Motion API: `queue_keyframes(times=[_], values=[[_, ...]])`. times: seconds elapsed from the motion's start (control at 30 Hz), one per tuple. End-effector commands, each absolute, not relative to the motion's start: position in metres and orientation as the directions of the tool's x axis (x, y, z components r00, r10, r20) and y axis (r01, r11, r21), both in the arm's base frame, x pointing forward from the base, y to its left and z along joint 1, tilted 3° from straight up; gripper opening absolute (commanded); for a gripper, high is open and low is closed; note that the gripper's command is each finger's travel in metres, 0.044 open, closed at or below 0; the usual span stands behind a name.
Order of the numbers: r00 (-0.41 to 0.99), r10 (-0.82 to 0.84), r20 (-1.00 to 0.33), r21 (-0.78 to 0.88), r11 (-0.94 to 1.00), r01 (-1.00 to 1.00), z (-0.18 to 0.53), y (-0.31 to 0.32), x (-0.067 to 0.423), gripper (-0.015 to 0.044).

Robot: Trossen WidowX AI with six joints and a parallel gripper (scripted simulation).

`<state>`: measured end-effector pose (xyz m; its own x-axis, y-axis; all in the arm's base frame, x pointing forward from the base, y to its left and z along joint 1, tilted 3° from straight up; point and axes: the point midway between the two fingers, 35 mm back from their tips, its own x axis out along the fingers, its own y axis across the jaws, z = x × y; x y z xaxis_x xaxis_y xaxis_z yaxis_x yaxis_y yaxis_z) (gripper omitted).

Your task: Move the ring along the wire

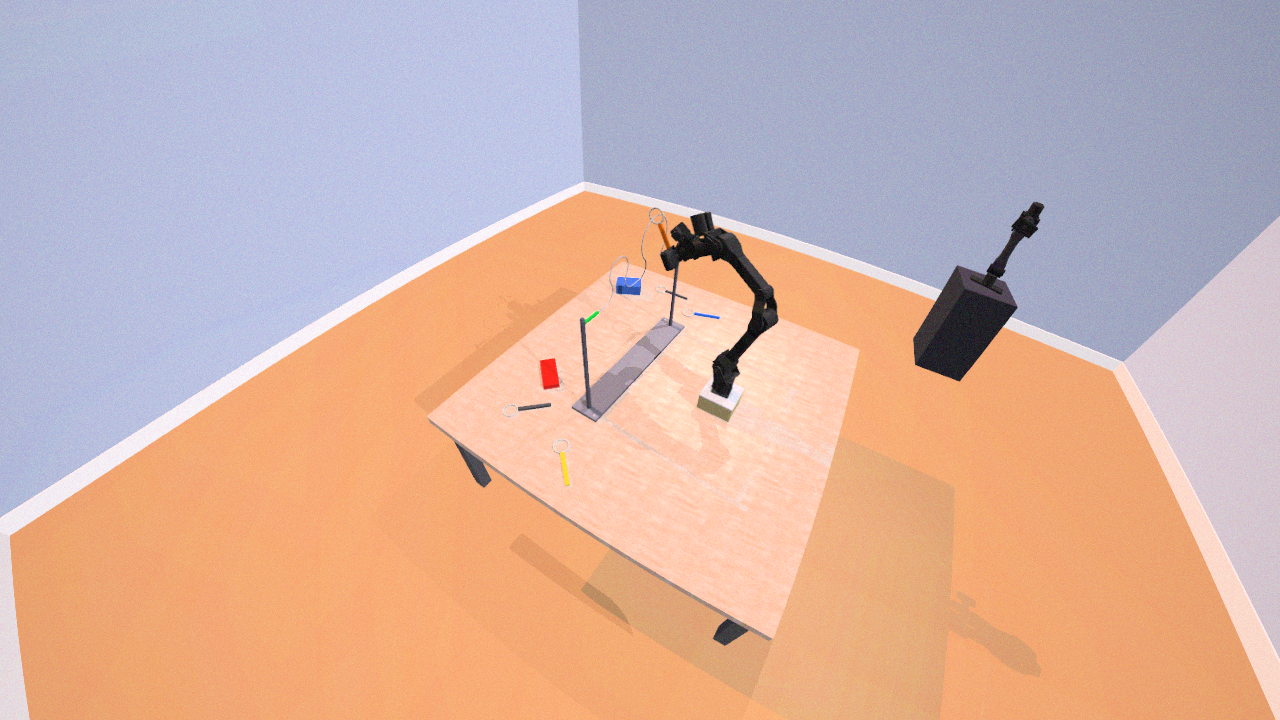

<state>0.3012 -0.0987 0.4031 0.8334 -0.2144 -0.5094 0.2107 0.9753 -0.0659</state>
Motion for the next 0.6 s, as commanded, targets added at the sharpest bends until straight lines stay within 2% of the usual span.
queue_keyframes(times=[0.0, 0.57], values=[[0.833, -0.244, -0.496, -0.125, 0.97, 0.209, 0.4046, -0.1003, 0.3003, -0.015], [0.825, -0.342, -0.45, -0.33, 0.922, 0.202, 0.4056, -0.1074, 0.2996, -0.015]])
